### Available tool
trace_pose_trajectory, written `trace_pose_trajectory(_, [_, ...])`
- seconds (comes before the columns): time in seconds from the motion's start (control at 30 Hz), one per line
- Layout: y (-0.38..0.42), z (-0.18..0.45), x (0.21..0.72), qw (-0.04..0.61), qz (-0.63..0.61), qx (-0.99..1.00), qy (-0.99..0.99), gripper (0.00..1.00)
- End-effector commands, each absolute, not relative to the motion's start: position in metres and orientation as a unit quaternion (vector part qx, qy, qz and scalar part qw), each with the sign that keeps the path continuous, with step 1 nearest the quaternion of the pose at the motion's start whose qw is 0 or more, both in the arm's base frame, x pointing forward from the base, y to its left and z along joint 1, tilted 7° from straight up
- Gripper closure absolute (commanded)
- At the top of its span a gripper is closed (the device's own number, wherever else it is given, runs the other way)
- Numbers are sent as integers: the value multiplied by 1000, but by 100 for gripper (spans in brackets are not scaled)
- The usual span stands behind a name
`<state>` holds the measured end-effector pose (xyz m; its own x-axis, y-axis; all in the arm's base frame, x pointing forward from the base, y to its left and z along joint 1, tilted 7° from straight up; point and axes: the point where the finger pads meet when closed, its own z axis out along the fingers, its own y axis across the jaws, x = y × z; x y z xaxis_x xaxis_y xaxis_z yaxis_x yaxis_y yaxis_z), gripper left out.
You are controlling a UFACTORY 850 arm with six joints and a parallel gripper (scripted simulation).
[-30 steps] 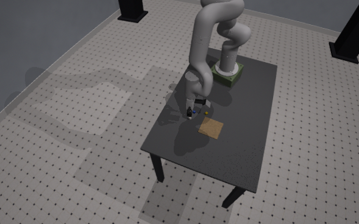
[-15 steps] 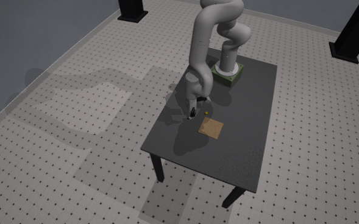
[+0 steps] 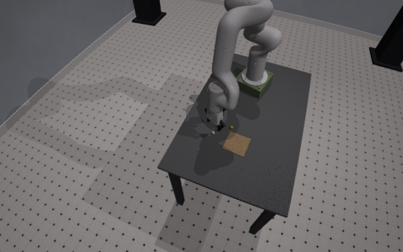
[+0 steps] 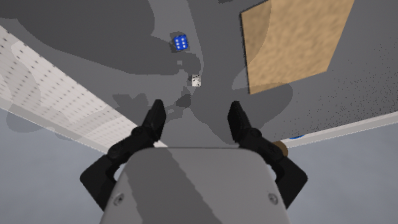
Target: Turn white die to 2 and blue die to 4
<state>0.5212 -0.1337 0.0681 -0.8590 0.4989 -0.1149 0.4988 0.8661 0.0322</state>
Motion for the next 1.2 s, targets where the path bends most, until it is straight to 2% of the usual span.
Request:
trace_pose_trajectory(0.0, [-134,67,521,61,-7,200,978,0])
trace_pose_trajectory(0.33, [-134,66,521,61,-8,179,982,0])
trace_pose_trajectory(0.37, [-134,66,521,61,-8,179,982,69])
trace_pose_trajectory(1.17, [-134,66,521,61,-8,179,982,69])
